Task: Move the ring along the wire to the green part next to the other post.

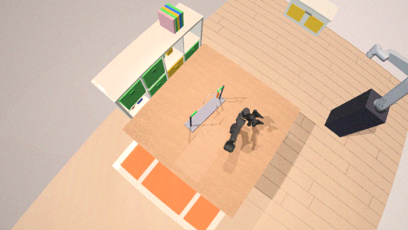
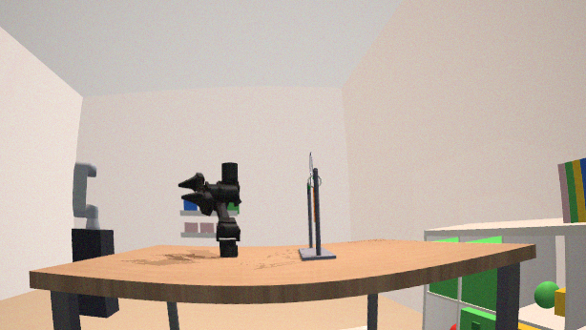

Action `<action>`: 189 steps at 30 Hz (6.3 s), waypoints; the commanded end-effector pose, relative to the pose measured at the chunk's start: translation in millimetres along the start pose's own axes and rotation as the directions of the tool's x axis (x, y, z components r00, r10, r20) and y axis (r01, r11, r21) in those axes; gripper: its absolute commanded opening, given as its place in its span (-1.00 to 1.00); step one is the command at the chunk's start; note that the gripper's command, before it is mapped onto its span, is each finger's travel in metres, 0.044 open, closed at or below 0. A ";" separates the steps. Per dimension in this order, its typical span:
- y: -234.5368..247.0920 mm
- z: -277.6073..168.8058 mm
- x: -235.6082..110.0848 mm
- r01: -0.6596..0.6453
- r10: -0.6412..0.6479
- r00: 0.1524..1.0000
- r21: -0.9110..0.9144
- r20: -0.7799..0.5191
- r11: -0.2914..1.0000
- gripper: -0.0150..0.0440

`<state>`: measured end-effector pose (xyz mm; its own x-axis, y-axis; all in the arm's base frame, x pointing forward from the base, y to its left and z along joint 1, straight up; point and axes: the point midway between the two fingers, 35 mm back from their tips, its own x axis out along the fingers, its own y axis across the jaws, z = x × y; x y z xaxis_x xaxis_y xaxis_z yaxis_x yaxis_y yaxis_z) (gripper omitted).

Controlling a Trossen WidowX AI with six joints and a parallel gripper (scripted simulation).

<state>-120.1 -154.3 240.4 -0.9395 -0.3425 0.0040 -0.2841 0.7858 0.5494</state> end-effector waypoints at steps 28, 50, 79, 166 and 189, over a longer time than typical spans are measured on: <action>-183.9 -16.6 -134.2 -0.544 -0.921 0.125 -0.802 -0.370 0.248 0.05; -135.2 63.8 -291.2 -0.464 -0.468 -0.876 0.458 -0.113 0.758 0.05; -123.1 17.9 -343.9 -0.453 -0.418 -0.889 0.498 -0.189 0.739 0.05; -154.5 4.7 -408.0 -0.450 -0.413 -0.891 0.499 -0.189 0.740 -0.31; -147.1 -5.2 -408.3 -0.447 -0.411 -0.892 0.499 -0.188 0.743 -1.00</action>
<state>304.8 -132.1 153.7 0.9896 -0.1157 -0.0851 0.1157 0.9933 -0.0047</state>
